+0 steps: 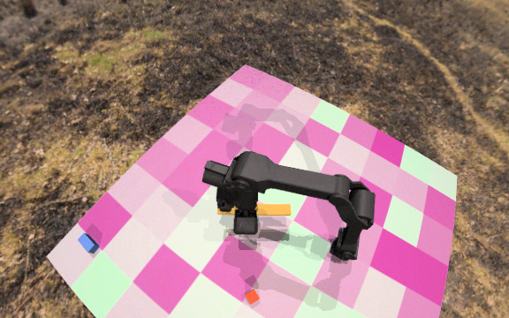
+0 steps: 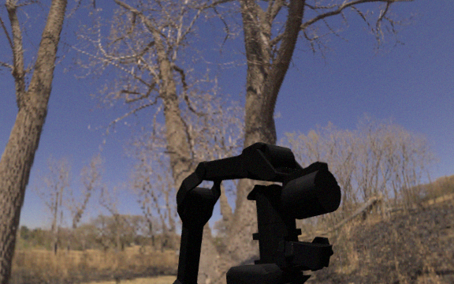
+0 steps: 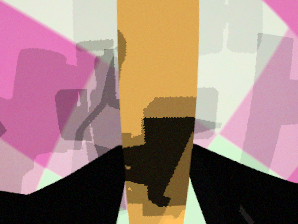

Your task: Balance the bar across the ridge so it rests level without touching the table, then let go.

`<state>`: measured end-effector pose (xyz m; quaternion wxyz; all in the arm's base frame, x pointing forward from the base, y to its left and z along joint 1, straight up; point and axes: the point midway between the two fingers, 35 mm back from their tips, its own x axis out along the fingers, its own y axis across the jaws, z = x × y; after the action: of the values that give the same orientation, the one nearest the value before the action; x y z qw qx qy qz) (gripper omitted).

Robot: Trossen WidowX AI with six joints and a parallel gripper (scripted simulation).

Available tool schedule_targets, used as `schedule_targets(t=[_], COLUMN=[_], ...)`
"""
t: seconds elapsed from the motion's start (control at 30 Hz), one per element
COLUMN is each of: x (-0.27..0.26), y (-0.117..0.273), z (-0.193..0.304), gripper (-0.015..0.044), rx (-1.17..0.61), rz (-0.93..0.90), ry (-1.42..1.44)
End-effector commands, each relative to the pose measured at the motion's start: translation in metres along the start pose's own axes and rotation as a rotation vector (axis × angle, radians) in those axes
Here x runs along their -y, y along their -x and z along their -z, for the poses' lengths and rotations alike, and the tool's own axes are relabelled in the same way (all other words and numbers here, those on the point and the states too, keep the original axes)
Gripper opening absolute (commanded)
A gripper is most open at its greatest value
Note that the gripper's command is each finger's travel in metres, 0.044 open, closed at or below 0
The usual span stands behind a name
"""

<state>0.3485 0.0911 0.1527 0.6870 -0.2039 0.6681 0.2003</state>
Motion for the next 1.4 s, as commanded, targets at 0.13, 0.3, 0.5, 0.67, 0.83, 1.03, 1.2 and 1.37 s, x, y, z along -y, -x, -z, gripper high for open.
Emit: schedule_targets(t=[0.13, 0.3, 0.5, 0.67, 0.83, 1.03, 1.2, 1.37], x=[-0.002, -0.002, -0.002, -0.002, -0.002, -0.001, -0.002, -0.002], y=[-0.01, -0.018, -0.028, -0.036, -0.042, -0.042, -0.041, -0.041], z=[-0.004, -0.004, -0.003, -0.003, -0.002, -0.002, -0.002, -0.002], gripper=[0.0, 0.0, 0.0, 0.0, 0.0, 0.0, 0.0, 0.0], rx=[0.005, 0.005, 0.005, 0.005, 0.005, 0.005, 0.005, 0.005], rz=[-0.003, -0.003, -0.003, -0.003, -0.003, -0.003, -0.003, -0.003], ry=[-0.007, -0.007, -0.007, -0.007, -0.007, -0.007, -0.007, -0.007])
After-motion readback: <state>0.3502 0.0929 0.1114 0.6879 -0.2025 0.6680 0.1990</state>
